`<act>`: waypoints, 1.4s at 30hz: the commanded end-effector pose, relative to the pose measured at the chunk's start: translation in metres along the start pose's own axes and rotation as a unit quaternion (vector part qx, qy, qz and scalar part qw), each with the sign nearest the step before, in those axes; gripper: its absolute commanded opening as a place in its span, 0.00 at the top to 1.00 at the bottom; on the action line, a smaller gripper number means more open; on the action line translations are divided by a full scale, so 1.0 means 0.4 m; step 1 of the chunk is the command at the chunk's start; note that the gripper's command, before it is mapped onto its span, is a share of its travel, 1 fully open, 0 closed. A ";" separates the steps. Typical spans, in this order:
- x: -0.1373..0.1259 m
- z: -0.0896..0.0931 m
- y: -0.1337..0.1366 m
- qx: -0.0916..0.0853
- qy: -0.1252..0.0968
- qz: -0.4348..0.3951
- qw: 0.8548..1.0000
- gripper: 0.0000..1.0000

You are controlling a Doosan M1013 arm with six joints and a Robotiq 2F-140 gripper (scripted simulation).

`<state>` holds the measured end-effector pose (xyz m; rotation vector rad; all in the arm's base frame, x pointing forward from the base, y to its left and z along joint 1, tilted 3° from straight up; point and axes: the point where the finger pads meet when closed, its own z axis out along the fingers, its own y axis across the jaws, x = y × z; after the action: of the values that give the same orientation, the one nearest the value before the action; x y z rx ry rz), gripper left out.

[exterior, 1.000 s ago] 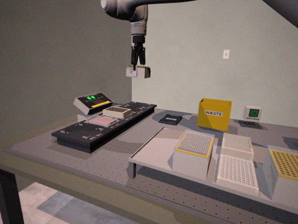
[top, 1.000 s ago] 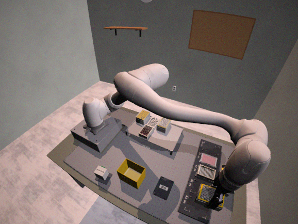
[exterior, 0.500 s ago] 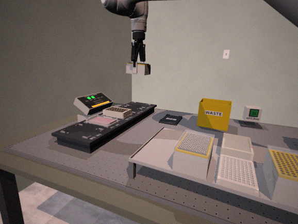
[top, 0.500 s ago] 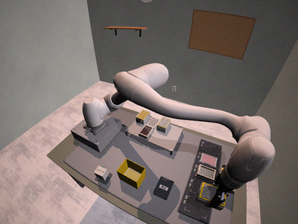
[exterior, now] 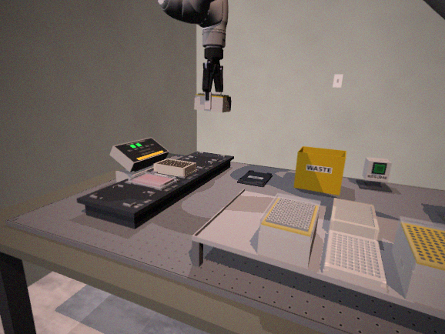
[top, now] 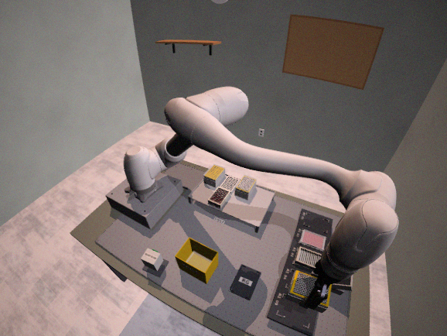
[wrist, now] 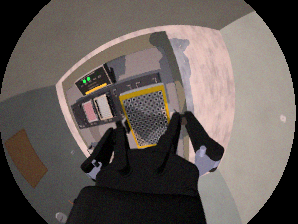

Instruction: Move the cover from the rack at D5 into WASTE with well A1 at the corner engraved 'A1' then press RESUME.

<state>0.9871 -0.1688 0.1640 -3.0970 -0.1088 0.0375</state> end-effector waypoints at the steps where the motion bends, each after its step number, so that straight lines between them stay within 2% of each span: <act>1: -0.042 -0.001 0.001 0.000 0.000 0.000 1.000 1.00; 27: -0.337 0.000 0.008 0.000 0.000 0.000 1.000 1.00; 42: -0.337 0.000 0.008 0.000 0.000 0.000 1.000 1.00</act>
<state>0.8530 -0.1816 0.1668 -3.0970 -0.1092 0.0366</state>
